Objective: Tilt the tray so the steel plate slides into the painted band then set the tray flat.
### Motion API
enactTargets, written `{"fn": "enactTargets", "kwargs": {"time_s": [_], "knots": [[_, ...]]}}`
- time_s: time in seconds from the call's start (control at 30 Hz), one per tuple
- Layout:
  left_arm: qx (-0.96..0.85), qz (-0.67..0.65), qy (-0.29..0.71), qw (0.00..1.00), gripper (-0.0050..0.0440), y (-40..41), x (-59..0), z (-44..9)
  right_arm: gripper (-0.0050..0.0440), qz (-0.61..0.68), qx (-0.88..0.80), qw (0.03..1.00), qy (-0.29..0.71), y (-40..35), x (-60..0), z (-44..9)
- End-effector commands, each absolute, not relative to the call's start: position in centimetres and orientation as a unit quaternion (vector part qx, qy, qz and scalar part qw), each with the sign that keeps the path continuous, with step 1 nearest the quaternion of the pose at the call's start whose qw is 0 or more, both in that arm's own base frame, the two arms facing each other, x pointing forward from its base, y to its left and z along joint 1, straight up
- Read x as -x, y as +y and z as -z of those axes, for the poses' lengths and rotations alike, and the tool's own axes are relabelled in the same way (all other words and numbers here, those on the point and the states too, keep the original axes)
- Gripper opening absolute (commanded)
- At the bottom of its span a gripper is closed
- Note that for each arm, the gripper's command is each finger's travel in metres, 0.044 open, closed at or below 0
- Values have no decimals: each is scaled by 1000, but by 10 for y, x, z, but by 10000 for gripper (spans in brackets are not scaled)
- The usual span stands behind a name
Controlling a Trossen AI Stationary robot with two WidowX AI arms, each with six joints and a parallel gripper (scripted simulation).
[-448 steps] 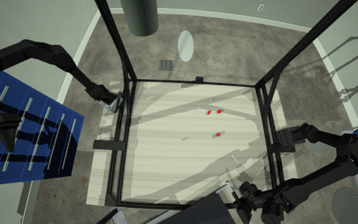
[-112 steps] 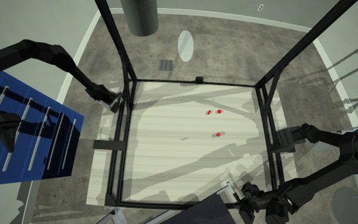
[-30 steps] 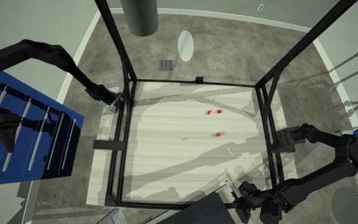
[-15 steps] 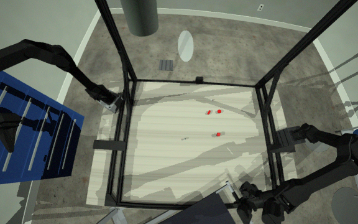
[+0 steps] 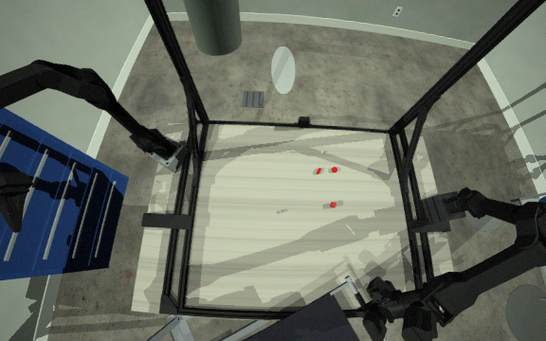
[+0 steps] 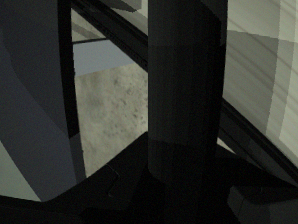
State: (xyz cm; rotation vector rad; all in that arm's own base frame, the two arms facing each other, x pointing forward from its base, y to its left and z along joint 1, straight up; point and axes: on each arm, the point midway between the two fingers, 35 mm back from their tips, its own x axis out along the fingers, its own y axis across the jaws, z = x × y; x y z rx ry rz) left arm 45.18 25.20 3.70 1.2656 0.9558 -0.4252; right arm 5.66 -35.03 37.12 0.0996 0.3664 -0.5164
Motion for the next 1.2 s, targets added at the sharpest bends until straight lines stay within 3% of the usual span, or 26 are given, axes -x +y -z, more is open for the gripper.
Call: {"fn": "enactTargets", "kwargs": {"time_s": [0.0,0.93,1.17], "knots": [[-572,176,415,685,0,254,-455,-59,440,254,-48,949,180,-350,-56,-371],[-578,167,408,687,0,255,-457,-77,440,254,-48,949,180,-350,-56,-371],[-573,174,414,685,0,254,-454,-54,440,254,-48,949,180,-350,-56,-371]]}}
